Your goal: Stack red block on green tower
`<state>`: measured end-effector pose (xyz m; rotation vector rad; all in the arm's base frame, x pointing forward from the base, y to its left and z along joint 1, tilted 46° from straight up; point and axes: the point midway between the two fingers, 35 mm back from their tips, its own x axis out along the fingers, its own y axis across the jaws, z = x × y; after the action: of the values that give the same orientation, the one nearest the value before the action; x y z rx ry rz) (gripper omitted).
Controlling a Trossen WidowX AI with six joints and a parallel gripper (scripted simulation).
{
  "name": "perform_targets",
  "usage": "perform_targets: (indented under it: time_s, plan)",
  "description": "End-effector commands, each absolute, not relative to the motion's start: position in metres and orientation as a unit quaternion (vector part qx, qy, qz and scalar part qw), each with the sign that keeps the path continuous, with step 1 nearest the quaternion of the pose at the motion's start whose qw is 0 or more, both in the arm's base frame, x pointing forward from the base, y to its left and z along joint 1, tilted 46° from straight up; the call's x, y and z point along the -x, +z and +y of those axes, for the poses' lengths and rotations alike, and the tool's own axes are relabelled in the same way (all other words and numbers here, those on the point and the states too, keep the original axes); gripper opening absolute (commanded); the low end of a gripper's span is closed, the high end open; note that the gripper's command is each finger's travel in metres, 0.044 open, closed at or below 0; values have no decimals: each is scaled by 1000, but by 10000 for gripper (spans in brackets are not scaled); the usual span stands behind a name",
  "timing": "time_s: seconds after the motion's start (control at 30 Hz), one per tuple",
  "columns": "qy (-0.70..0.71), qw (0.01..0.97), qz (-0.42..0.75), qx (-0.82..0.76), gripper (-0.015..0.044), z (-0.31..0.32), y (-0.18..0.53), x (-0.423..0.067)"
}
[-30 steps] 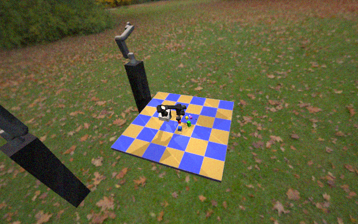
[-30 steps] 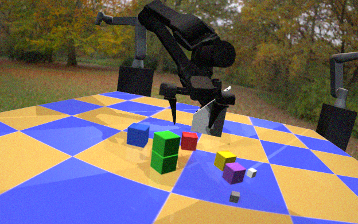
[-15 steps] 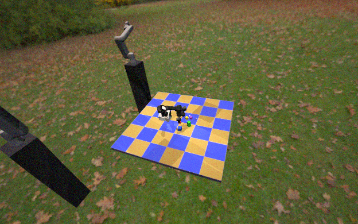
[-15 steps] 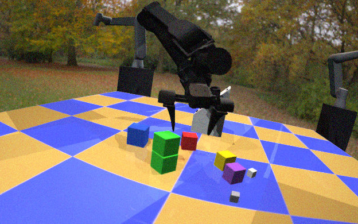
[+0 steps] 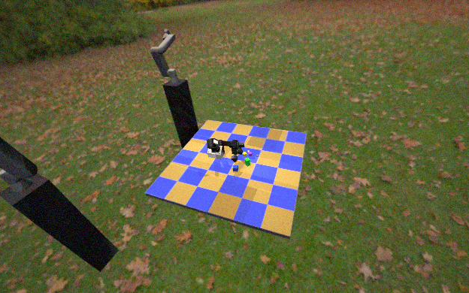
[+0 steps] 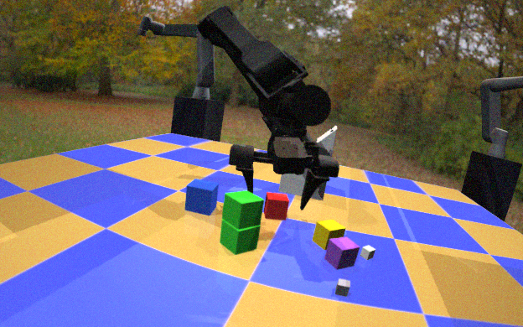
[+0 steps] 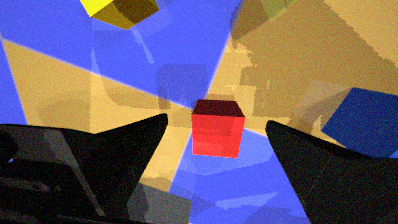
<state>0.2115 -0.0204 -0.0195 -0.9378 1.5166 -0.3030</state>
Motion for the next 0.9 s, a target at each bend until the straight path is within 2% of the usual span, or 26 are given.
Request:
perform_targets:
  time_s: [0.0, 0.6, 0.87]
  plan:
    - [-132, 613, 661, 412, 440, -27, -24, -209]
    - [-133, 613, 660, 413, 440, -30, -26, -209]
    - [-133, 613, 660, 413, 230, -30, -26, -209]
